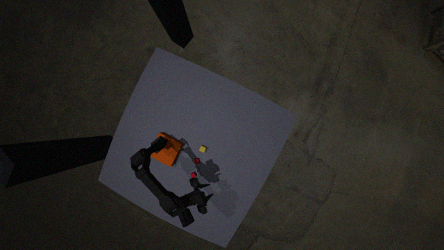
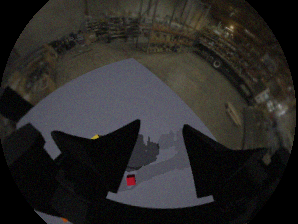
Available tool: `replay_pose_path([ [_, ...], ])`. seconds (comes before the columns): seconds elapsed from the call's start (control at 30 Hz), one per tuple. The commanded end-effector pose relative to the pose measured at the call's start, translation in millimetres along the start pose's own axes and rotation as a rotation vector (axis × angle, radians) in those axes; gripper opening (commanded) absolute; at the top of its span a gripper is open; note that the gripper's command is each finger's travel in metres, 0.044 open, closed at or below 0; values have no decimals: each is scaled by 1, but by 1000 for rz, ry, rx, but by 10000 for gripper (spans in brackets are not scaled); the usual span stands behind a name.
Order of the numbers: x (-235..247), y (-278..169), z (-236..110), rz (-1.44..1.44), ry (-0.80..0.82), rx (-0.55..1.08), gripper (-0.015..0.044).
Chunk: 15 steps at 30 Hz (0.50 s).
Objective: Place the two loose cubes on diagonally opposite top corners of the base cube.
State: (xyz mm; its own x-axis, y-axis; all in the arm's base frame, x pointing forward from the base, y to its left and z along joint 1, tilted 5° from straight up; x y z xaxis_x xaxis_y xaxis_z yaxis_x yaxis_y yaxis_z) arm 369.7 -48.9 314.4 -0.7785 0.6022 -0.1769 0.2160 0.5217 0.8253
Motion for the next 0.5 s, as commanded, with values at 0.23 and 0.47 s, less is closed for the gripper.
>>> replay_pose_path([
  [0.23,8,-77,18,743,-141,455,265],
  [0.47,23,-123,20,1168,-351,769,265],
])
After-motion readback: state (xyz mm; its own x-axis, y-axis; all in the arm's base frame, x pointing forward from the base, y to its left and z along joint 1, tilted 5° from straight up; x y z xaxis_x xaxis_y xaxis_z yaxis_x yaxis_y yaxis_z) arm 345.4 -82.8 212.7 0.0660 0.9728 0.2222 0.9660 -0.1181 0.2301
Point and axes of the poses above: the point midway between the two fingers, 35 mm back from their tips, its own z axis out along the fingers, its own x axis across the jaws, y = z × x, the point moved 8 cm from there along -z, back along the fingers
